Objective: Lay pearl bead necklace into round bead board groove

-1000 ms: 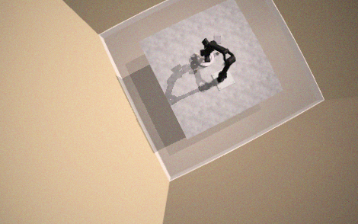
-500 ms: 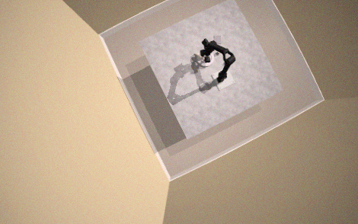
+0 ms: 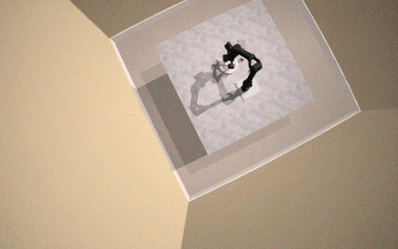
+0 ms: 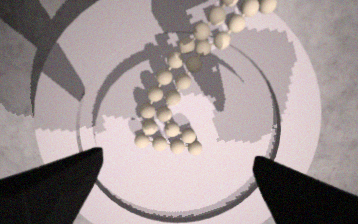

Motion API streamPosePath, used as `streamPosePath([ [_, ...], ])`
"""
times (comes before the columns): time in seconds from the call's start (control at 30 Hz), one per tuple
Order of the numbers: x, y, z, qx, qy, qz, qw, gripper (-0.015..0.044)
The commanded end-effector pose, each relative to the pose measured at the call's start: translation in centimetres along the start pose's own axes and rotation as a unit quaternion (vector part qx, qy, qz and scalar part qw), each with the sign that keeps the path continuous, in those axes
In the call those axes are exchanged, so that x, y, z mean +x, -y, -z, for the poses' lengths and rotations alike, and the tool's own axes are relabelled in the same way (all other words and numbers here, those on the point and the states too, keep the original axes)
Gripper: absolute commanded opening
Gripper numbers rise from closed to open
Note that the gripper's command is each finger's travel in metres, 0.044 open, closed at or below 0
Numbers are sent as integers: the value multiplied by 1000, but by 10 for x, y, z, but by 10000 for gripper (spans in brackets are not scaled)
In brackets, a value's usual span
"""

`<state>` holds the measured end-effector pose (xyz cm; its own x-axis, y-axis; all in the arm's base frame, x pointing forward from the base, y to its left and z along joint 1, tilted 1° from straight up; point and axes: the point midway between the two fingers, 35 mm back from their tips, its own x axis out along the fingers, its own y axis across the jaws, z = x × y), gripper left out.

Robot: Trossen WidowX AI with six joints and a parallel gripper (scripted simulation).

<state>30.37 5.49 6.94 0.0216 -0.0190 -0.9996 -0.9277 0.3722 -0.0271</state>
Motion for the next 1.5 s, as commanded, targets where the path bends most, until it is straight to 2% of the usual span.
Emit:
streamPosePath([
  [0.0,-5,0,0,-1,1,1,1000,440],
  [0.6,-5,0,0,-1,1,1,1000,440],
  [0.67,-6,0,0,31,1,1,1000,387],
  [0.8,-8,2,0,218,2,1,976,282],
  [1.0,-11,5,1,493,2,1,870,125],
  [1.1,-13,6,1,616,2,1,788,120],
  [1.23,-15,8,1,759,2,0,652,120],
  [1.47,-17,10,1,875,2,0,485,120],
])
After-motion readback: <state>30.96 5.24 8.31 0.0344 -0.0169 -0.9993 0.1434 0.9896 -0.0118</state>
